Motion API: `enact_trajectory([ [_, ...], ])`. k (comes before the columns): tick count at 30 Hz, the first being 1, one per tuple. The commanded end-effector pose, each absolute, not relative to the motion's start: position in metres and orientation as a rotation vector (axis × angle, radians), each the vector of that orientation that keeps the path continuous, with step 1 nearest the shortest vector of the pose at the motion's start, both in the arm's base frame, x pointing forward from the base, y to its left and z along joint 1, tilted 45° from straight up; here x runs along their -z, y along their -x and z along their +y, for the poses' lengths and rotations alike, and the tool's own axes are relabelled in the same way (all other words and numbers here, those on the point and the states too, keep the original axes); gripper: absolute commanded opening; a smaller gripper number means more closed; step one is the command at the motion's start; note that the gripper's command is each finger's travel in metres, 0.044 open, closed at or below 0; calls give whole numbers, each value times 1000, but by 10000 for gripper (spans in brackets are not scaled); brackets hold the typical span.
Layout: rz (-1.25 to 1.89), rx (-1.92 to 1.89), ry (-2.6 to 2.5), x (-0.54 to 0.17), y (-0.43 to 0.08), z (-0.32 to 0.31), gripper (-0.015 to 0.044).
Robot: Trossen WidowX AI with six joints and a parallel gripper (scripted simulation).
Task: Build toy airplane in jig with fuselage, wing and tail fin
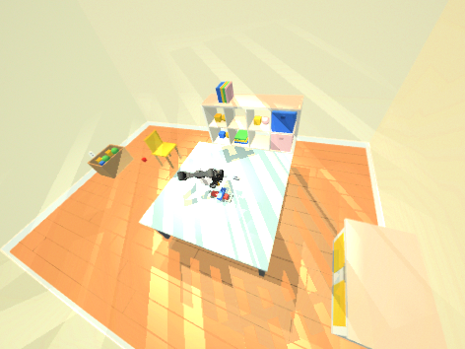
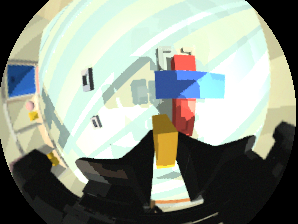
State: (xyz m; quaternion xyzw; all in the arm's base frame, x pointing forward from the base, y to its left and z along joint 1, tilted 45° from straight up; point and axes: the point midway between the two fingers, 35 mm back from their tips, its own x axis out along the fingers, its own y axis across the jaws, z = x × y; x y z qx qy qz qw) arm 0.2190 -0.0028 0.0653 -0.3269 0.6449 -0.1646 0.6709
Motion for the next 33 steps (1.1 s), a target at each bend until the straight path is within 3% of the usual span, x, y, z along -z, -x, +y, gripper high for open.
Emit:
enact_trajectory([
  [1,1447,388,741,-71,-216,-16,0],
  [20,1434,472,750,-94,-200,-61,0],
  [23,1434,472,750,-94,-200,-61,67],
  [33,1434,472,750,-94,-200,-61,67],
])
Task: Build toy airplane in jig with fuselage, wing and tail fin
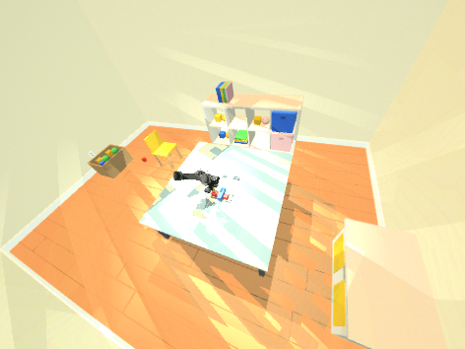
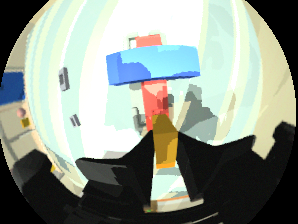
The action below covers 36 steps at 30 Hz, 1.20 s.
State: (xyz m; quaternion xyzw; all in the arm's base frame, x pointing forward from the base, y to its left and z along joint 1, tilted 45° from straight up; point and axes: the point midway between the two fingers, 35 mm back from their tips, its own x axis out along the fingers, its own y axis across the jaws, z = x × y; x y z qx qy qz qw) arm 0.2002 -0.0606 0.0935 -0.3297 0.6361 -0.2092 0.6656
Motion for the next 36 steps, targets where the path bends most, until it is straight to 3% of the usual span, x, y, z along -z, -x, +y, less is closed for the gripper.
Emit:
enact_trajectory([
  [1,1434,472,750,-94,-200,-61,67],
  [36,1433,474,751,-67,-204,-89,67],
])
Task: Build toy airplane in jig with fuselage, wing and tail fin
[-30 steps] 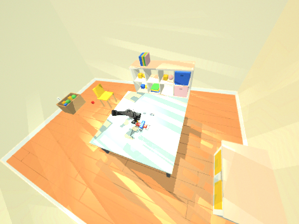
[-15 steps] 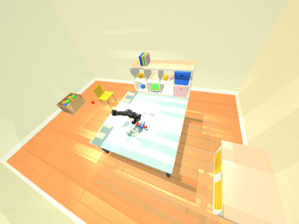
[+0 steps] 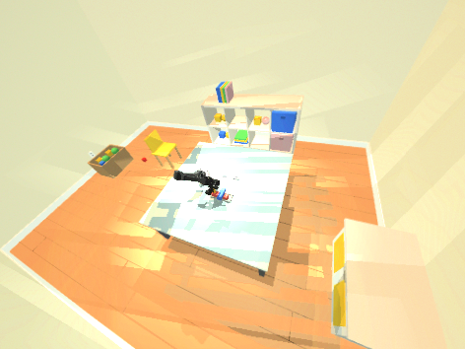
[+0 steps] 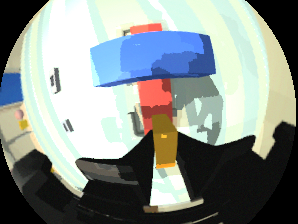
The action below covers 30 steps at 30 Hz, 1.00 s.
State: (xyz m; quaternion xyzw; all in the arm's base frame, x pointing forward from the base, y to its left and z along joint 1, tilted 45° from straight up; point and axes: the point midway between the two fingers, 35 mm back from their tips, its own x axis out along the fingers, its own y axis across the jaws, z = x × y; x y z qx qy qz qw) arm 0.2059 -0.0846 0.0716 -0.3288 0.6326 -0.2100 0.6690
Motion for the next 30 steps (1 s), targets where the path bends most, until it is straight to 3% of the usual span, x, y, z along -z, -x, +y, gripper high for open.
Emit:
enact_trajectory([
  [1,1433,474,751,-66,-204,-90,67],
  [10,1429,476,744,-68,-205,-89,79],
  [14,1429,476,744,-68,-205,-89,52],
  [16,1429,476,744,-68,-205,-89,0],
  [19,1429,476,744,-68,-205,-89,0],
  [29,1429,476,744,-68,-205,-89,260],
  [30,1429,476,744,-68,-205,-89,260],
])
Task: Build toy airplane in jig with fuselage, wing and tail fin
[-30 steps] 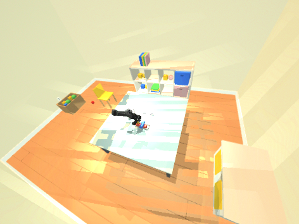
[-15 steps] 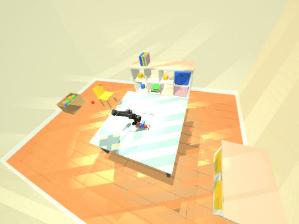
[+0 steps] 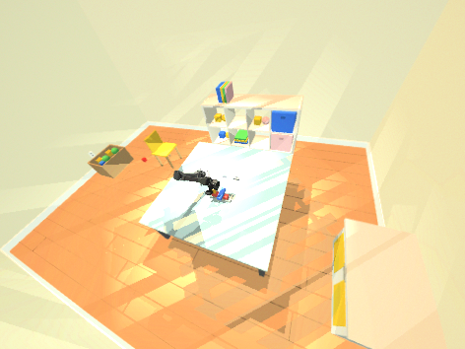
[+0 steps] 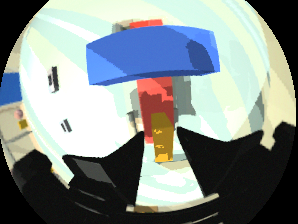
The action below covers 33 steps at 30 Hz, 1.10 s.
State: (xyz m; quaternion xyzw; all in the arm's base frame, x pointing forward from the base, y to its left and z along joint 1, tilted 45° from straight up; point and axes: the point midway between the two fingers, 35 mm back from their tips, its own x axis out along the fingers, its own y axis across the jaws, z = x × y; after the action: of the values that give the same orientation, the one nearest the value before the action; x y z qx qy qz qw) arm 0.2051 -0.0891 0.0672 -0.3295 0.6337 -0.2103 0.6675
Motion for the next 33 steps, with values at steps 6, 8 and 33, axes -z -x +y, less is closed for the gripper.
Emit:
enact_trajectory([
  [6,1429,476,744,-68,-205,-89,260],
  [8,1429,474,743,-69,-206,-87,260],
  [33,1436,470,748,-129,-199,-22,260],
])
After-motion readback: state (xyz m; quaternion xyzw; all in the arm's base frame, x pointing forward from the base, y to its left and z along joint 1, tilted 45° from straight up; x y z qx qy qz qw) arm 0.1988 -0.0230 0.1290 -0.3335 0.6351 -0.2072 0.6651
